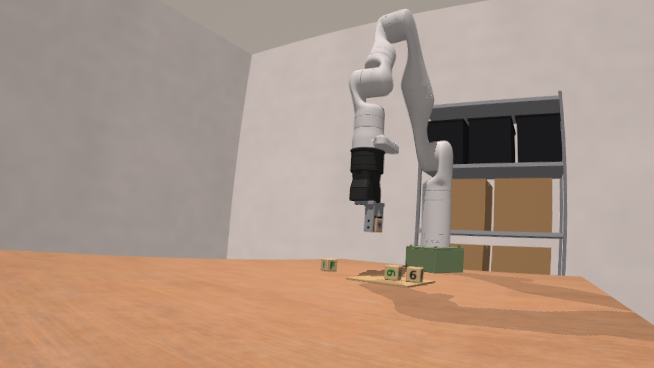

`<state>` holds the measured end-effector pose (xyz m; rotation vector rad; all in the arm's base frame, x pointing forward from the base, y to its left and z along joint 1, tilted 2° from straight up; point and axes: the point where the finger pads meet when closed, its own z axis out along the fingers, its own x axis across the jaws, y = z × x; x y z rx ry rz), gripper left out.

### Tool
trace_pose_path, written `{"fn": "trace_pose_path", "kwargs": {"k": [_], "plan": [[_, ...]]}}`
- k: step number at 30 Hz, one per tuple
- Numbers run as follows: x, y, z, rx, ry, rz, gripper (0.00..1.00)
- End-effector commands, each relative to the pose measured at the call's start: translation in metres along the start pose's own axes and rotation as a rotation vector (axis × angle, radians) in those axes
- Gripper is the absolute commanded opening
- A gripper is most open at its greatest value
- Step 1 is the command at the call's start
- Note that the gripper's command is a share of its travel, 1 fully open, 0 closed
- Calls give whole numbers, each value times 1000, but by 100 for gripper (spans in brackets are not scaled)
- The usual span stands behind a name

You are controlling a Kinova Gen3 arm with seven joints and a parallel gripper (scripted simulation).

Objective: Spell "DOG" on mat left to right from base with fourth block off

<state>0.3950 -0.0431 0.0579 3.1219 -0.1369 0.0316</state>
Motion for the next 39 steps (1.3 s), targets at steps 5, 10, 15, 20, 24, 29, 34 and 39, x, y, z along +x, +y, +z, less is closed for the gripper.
{"fn": "trace_pose_path", "kwargs": {"k": [5, 10, 15, 20, 24, 29, 34, 39], "plan": [[1, -4, -3, -1, 11, -75, 57], [1, -6, -3, -1, 14, -104, 57], [1, -6, -3, -1, 15, -110, 57], [1, -6, -3, -1, 15, -110, 57], [1, -6, -3, -1, 15, -110, 57], [1, -6, -3, -1, 15, -110, 57], [1, -6, -1, -1, 14, -111, 57], [1, -6, 10, -1, 13, -111, 57]]}}
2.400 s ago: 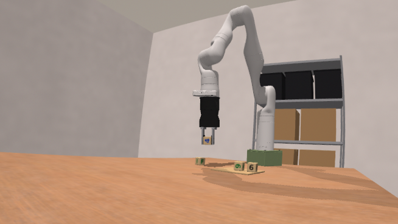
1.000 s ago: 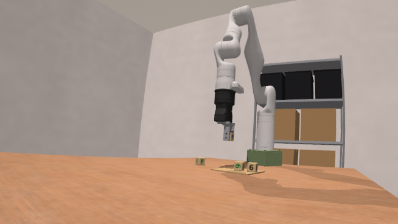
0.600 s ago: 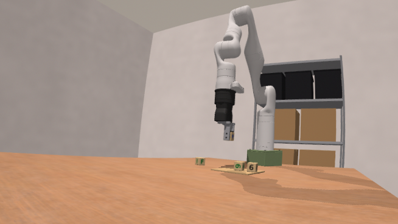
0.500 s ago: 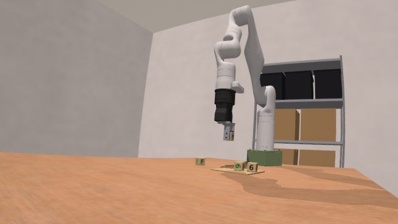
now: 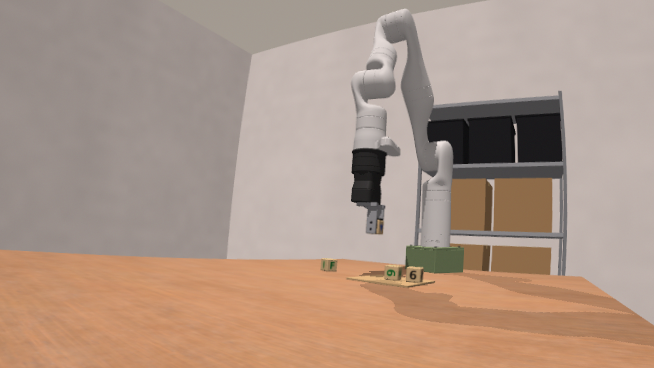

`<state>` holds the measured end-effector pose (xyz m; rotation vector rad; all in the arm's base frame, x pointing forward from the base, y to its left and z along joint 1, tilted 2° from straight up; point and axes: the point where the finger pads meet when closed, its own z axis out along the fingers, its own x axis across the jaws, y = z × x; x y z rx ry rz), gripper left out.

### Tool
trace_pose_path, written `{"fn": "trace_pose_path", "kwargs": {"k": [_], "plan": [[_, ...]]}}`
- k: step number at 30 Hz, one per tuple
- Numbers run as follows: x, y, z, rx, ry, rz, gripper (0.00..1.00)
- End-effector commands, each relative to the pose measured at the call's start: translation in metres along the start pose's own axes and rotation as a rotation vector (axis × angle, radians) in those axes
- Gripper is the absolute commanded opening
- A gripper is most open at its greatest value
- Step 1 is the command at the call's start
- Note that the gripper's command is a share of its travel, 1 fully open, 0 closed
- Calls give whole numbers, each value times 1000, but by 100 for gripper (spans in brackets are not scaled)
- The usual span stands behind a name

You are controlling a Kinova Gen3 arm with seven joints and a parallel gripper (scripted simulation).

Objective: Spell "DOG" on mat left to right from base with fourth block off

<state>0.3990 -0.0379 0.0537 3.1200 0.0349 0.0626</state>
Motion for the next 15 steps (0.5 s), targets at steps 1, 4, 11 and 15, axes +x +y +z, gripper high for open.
{"fn": "trace_pose_path", "kwargs": {"k": [1, 4, 11, 15], "plan": [[-2, -1, 9, 2, -8, -1, 57], [-2, -1, 21, 2, -8, -1, 57], [-3, -1, 44, 2, -8, -1, 57], [-3, -1, 63, 2, -8, -1, 57]]}}
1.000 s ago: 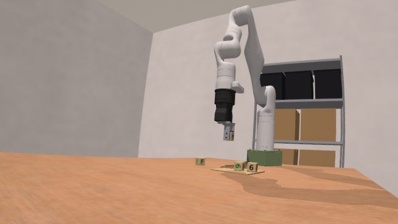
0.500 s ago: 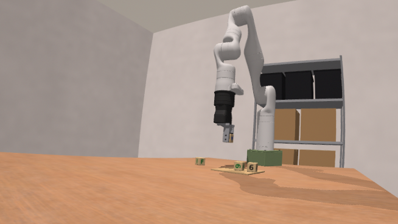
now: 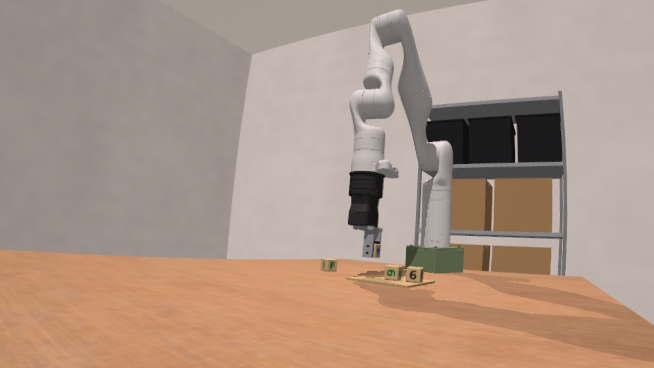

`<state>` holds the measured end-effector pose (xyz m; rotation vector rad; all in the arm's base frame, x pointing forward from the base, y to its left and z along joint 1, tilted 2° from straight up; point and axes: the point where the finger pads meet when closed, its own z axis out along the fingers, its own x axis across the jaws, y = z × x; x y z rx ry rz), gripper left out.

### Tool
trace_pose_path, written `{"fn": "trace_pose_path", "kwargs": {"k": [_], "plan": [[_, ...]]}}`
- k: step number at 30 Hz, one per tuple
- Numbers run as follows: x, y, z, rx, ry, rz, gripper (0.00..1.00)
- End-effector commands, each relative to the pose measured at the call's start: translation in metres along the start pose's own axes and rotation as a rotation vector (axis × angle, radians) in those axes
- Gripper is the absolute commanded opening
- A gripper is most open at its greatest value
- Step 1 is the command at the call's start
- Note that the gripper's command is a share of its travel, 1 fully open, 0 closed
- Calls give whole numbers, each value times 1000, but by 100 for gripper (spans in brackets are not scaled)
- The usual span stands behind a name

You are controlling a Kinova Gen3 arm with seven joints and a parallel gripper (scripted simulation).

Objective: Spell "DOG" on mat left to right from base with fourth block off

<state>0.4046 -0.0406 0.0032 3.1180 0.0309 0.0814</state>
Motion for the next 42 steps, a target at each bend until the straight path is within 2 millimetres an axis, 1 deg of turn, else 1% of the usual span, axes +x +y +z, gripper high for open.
{"fn": "trace_pose_path", "kwargs": {"k": [1, 6, 10, 42], "plan": [[-6, -3, 17, 3, -20, -4, 57], [-7, -3, 33, 3, -20, -4, 57], [-7, -3, 38, 3, -20, -4, 57], [-7, -3, 38, 3, -20, -4, 57]]}}
